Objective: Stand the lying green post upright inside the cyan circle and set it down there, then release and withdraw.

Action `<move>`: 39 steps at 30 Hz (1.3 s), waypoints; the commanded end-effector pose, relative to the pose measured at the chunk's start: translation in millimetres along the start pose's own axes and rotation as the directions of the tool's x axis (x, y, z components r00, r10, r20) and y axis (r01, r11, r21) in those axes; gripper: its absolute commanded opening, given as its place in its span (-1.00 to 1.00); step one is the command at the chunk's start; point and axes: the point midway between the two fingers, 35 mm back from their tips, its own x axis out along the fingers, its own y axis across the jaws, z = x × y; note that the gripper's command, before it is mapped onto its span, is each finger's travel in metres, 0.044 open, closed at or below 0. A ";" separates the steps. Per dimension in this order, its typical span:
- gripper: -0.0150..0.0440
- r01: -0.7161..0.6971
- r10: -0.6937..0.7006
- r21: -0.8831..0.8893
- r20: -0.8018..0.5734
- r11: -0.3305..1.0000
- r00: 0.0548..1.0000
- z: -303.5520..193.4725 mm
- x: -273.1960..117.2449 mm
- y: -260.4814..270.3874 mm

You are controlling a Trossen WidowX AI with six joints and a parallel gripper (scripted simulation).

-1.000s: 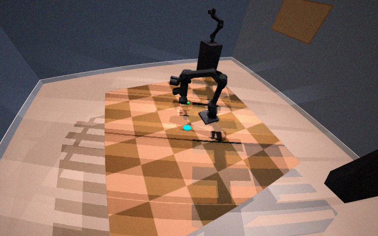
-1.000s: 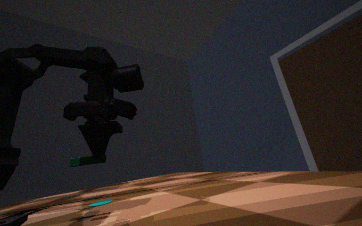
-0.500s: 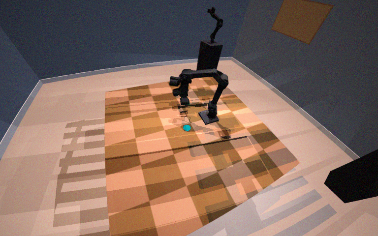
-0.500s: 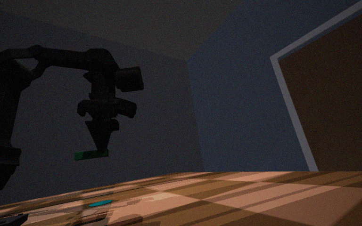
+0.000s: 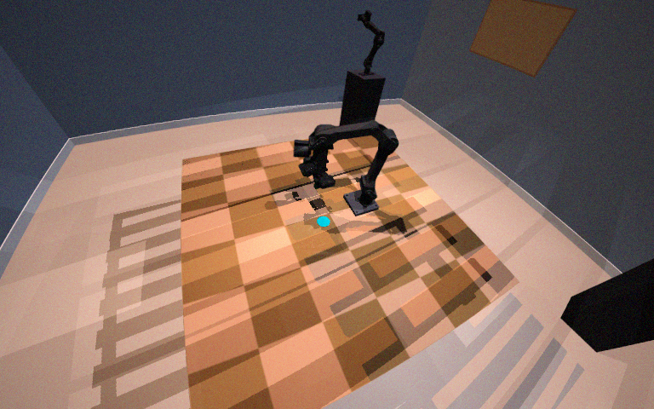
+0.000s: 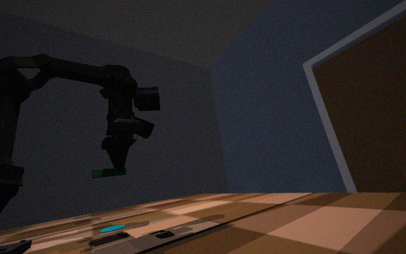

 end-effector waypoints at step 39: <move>-0.42 -0.026 0.049 -0.641 0.019 0.767 0.999 7.9 -9.2 99.9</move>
